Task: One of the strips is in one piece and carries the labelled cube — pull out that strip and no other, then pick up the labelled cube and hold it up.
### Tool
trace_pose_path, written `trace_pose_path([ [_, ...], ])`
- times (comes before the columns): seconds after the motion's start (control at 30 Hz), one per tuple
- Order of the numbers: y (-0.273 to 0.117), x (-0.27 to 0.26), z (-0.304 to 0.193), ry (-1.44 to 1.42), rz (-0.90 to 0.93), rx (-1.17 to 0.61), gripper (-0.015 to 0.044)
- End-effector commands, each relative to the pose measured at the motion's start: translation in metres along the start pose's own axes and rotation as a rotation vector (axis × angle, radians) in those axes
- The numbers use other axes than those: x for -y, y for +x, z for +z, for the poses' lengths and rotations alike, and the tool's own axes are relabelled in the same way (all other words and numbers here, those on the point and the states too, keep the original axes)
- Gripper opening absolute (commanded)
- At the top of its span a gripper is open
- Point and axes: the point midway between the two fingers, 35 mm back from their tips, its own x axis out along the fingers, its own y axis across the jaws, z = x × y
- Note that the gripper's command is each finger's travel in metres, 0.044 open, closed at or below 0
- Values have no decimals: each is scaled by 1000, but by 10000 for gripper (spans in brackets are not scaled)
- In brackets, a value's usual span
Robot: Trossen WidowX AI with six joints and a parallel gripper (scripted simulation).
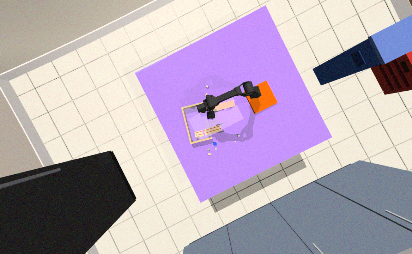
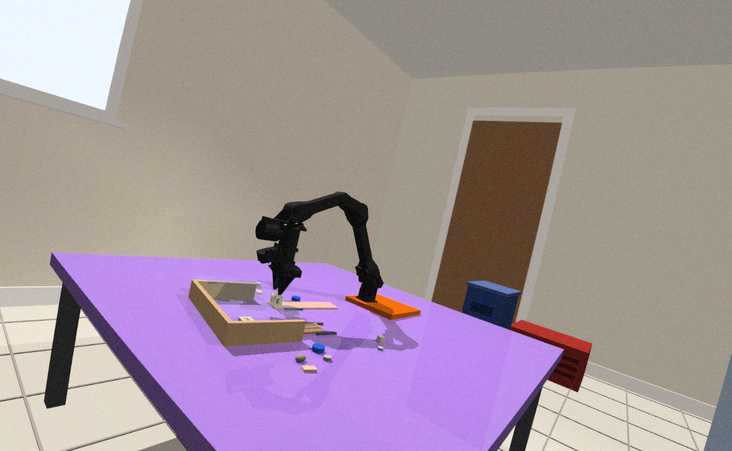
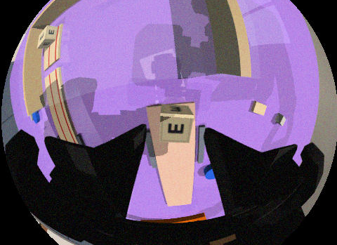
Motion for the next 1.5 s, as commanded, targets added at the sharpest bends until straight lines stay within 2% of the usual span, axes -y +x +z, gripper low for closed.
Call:
trace_pose_path([
  [0.0, 9, 0, -2, -5, -2, -9, 250],
  [0.73, 35, 1, -3, -5, -2, -9, 250],
  [0.87, 32, 0, -2, 0, -1, -4, 145],
  [1.1, 32, 0, -2, 0, -1, -4, 98],
  [1.23, 30, 1, -4, 0, -1, -5, 0],
  [1.47, 11, 7, -28, -2, -2, -9, 0],
])
